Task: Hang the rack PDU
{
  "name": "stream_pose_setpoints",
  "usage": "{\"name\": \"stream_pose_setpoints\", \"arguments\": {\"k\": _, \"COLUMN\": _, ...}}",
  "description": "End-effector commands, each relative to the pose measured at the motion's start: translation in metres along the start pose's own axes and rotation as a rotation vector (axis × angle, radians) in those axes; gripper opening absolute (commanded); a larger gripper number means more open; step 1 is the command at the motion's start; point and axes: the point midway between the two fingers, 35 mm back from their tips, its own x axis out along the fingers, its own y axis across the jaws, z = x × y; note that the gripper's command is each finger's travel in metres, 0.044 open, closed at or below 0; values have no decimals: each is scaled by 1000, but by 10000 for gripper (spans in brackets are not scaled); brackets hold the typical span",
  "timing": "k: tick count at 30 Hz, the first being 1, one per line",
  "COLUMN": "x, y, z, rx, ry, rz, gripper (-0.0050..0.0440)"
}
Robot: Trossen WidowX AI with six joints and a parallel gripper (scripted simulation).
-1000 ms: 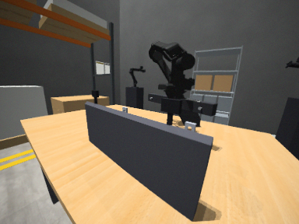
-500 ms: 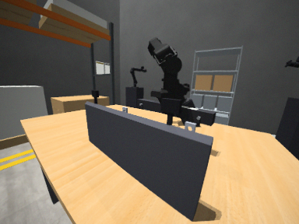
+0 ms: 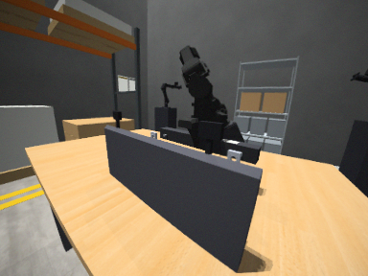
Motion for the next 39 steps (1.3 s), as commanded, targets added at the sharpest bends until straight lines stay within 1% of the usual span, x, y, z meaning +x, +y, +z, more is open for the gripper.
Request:
{"name": "stream_pose_setpoints", "arguments": {"k": 1, "x": -7, "y": -16, "z": 1, "rx": 13, "ry": -20, "rz": -28, "gripper": -50}}
{"name": "stream_pose_setpoints", "arguments": {"k": 4, "x": -8, "y": -18, "z": 1, "rx": 13, "ry": -19, "rz": -28, "gripper": -50}}
{"name": "stream_pose_setpoints", "arguments": {"k": 19, "x": -8, "y": -44, "z": 0, "rx": 13, "ry": -20, "rz": -30, "gripper": -50}}
{"name": "stream_pose_setpoints", "arguments": {"k": 26, "x": -10, "y": -49, "z": 0, "rx": 14, "ry": -22, "rz": -35, "gripper": -50}}
{"name": "stream_pose_setpoints", "arguments": {"k": 31, "x": -6, "y": -42, "z": -1, "rx": 11, "ry": -15, "rz": -25, "gripper": -50}}
{"name": "stream_pose_setpoints", "arguments": {"k": 39, "x": -7, "y": -42, "z": -1, "rx": 11, "ry": -15, "rz": -25, "gripper": -50}}
